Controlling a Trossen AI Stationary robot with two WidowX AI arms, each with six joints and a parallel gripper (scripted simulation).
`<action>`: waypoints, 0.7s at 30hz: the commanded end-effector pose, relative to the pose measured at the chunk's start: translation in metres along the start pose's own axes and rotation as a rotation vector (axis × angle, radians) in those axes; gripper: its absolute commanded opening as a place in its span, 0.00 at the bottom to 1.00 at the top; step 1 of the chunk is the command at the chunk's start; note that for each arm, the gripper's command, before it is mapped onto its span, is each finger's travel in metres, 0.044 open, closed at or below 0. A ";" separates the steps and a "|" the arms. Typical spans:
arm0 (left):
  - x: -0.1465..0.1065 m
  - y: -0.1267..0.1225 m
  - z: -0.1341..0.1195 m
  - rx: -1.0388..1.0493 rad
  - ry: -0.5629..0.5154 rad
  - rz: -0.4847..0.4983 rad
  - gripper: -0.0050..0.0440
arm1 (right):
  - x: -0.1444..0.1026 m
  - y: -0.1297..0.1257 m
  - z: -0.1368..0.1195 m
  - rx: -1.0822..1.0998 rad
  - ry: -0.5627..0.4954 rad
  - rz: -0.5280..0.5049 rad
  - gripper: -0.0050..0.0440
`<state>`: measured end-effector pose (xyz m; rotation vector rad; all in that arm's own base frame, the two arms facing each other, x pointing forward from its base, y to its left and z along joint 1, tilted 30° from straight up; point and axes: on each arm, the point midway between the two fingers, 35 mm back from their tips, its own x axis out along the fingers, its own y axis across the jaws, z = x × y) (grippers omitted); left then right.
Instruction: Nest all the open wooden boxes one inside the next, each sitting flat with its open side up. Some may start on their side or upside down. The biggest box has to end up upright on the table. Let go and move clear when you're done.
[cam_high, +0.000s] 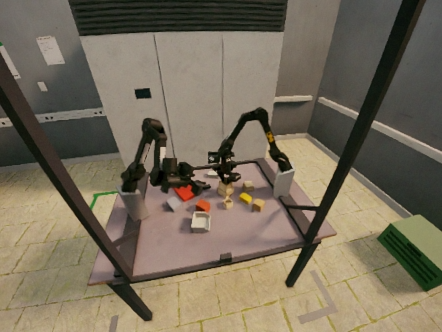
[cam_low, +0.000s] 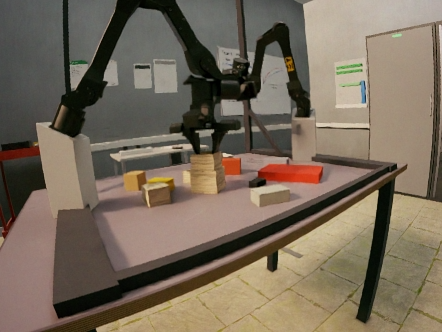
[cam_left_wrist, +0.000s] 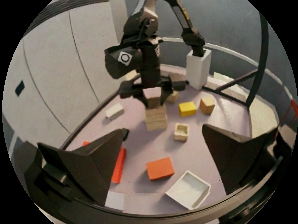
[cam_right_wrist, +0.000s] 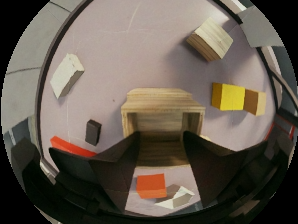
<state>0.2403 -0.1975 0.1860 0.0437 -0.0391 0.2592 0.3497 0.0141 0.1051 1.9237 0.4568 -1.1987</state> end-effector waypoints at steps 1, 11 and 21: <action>-0.001 -0.001 0.000 0.000 0.000 -0.001 0.92 | 0.001 0.003 -0.001 -0.001 0.008 0.008 0.68; -0.001 -0.001 0.000 0.000 0.000 -0.001 0.92 | 0.014 0.003 -0.001 -0.001 0.007 0.006 0.68; -0.001 -0.001 0.000 0.000 0.000 -0.001 0.92 | 0.023 0.003 -0.001 -0.001 0.006 0.006 0.68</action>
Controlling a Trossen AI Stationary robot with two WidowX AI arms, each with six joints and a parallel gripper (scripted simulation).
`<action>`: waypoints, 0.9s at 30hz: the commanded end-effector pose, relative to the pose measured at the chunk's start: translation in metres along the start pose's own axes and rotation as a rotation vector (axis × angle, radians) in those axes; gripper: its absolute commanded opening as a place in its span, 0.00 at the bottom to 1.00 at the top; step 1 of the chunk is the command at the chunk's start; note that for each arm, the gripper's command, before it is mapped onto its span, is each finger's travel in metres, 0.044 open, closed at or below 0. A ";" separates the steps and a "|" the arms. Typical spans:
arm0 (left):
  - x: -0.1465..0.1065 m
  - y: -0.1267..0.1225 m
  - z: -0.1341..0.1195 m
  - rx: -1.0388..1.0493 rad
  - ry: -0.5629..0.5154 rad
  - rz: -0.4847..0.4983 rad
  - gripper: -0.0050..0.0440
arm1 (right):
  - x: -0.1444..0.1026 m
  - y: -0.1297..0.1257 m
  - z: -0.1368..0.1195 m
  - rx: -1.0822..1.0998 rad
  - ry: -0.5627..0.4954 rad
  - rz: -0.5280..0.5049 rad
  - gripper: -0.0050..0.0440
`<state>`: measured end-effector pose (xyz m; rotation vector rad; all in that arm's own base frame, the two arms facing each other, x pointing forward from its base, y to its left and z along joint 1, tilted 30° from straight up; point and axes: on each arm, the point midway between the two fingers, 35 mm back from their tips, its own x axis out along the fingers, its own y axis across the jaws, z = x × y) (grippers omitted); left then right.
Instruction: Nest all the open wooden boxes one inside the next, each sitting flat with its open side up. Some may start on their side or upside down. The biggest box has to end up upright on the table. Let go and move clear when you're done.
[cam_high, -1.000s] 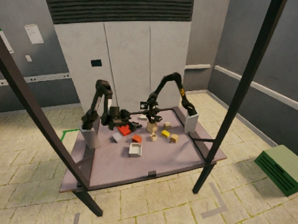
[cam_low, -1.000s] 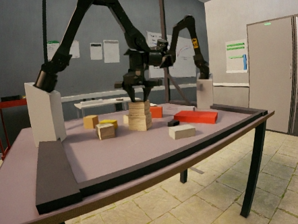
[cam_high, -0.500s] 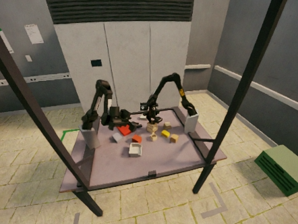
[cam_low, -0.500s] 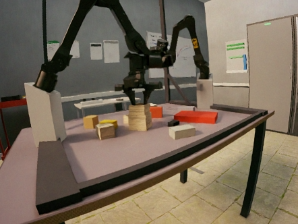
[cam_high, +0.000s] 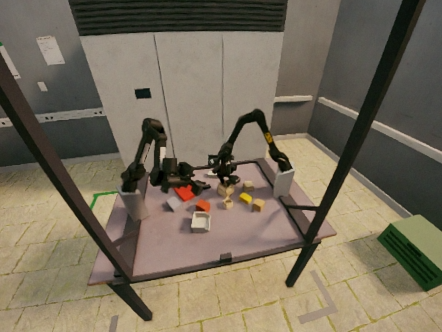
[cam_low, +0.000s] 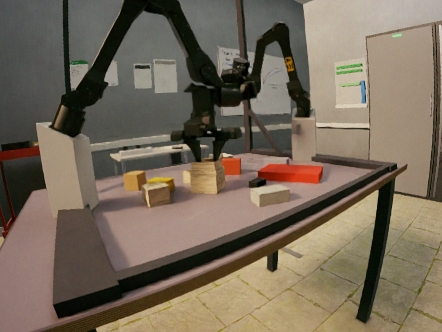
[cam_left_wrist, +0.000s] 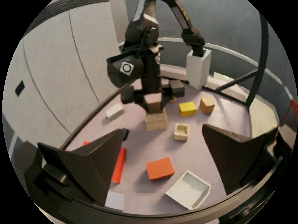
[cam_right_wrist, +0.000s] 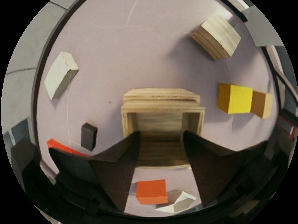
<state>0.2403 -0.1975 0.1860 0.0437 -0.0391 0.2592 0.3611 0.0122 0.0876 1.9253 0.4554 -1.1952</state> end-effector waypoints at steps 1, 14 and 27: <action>-0.001 -0.001 0.000 0.000 0.000 -0.001 0.92 | 0.004 0.001 0.001 -0.001 0.002 0.001 0.68; -0.001 -0.001 0.000 0.000 0.000 -0.001 0.92 | 0.017 0.001 0.000 -0.001 0.005 0.004 0.68; -0.001 -0.001 0.000 0.000 0.000 -0.001 0.92 | 0.023 0.002 0.000 -0.001 0.005 0.005 0.68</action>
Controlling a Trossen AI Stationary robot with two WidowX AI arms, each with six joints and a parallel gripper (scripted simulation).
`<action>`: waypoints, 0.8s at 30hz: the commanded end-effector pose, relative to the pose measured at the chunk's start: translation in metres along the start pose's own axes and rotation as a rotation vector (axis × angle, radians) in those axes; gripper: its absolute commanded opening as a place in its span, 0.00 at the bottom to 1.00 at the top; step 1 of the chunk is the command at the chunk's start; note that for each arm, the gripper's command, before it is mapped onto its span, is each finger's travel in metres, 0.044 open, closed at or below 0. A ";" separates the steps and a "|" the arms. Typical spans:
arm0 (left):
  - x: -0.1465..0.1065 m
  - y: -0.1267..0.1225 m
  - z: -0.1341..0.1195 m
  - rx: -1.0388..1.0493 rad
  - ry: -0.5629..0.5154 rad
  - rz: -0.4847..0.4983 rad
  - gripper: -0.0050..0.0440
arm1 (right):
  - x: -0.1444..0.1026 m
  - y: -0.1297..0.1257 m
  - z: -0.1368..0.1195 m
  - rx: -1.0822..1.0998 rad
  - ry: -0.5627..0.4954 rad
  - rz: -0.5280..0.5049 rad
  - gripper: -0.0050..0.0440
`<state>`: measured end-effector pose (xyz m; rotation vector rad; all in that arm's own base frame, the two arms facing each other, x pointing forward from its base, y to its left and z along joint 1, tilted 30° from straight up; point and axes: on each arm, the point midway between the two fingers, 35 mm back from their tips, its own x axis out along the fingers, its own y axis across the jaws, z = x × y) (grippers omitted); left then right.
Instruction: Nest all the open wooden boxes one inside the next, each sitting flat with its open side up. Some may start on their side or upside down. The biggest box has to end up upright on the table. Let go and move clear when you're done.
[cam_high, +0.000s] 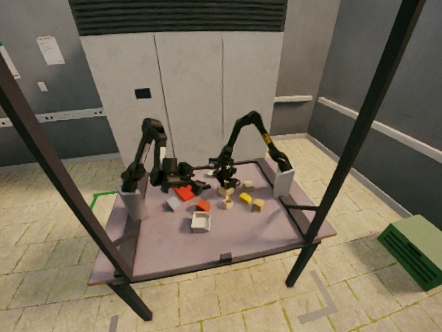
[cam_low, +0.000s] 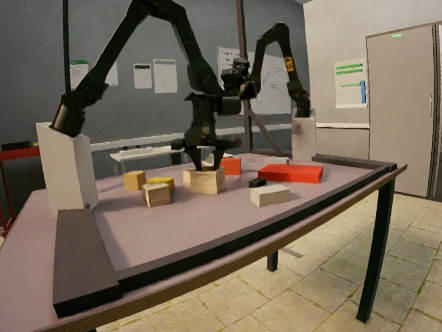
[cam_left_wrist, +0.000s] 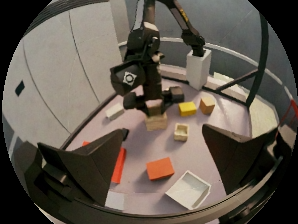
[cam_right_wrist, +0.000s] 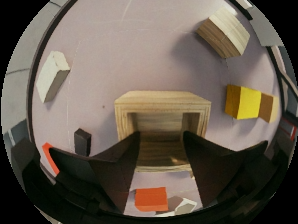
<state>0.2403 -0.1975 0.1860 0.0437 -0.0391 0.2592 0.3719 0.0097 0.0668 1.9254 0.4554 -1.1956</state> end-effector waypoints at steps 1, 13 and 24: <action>-0.001 -0.001 0.000 0.000 0.000 -0.001 0.92 | 0.000 0.002 0.000 -0.001 0.005 0.004 0.68; -0.001 -0.001 0.000 0.000 0.000 -0.001 0.92 | -0.003 0.002 -0.001 0.002 0.010 0.011 0.68; -0.001 -0.001 0.000 0.000 0.000 -0.001 0.92 | -0.004 0.005 -0.003 0.003 0.014 0.016 0.53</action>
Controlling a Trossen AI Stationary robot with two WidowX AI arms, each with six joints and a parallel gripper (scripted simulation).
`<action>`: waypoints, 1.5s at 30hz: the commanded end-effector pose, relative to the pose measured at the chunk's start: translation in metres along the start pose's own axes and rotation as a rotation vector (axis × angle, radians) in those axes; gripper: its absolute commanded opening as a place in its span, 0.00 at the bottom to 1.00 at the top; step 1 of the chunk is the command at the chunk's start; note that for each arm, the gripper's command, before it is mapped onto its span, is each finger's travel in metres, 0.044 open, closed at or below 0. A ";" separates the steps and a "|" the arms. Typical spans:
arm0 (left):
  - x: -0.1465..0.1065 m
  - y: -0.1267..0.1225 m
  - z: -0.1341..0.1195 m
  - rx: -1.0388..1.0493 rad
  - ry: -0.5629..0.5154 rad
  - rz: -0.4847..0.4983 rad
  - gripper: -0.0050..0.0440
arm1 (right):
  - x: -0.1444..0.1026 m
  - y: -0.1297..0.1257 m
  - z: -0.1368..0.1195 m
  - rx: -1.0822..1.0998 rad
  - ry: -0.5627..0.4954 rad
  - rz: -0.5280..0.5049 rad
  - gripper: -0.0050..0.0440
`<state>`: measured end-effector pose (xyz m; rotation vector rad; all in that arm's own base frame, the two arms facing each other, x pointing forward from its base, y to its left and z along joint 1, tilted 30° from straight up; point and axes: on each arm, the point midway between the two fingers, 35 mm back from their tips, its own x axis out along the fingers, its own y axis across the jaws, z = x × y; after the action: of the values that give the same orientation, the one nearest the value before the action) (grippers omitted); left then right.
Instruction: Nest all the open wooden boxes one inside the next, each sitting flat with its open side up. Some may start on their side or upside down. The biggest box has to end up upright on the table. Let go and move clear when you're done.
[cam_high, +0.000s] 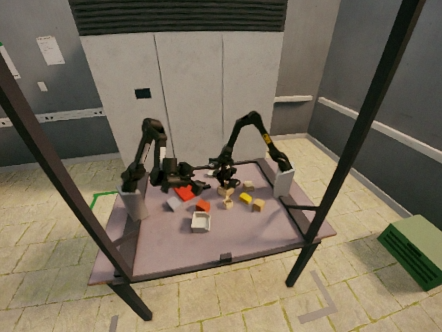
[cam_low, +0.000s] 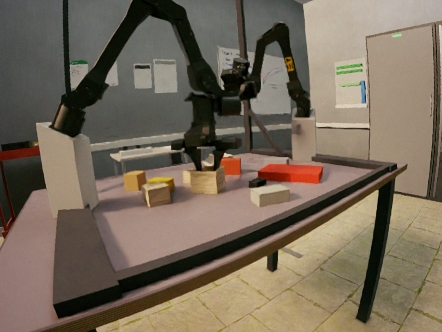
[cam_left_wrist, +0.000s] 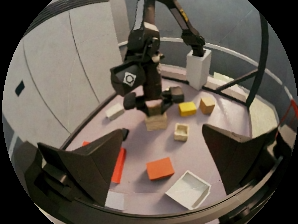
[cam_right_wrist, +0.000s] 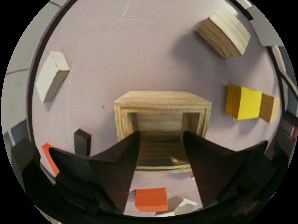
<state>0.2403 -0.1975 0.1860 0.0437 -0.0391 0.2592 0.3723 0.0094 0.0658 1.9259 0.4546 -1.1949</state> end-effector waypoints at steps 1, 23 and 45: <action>-0.001 -0.001 0.000 0.000 0.000 -0.001 0.92 | -0.006 0.005 -0.003 0.003 0.015 0.017 0.52; -0.001 -0.001 0.000 0.000 0.000 -0.001 0.92 | -0.006 0.005 -0.003 0.003 0.015 0.017 0.25; -0.001 -0.001 0.000 0.000 0.000 -0.001 0.92 | -0.016 0.010 -0.008 -0.151 0.027 0.034 0.10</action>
<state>0.2403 -0.1975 0.1860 0.0437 -0.0391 0.2592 0.3714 0.0094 0.0666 1.8802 0.4821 -1.1741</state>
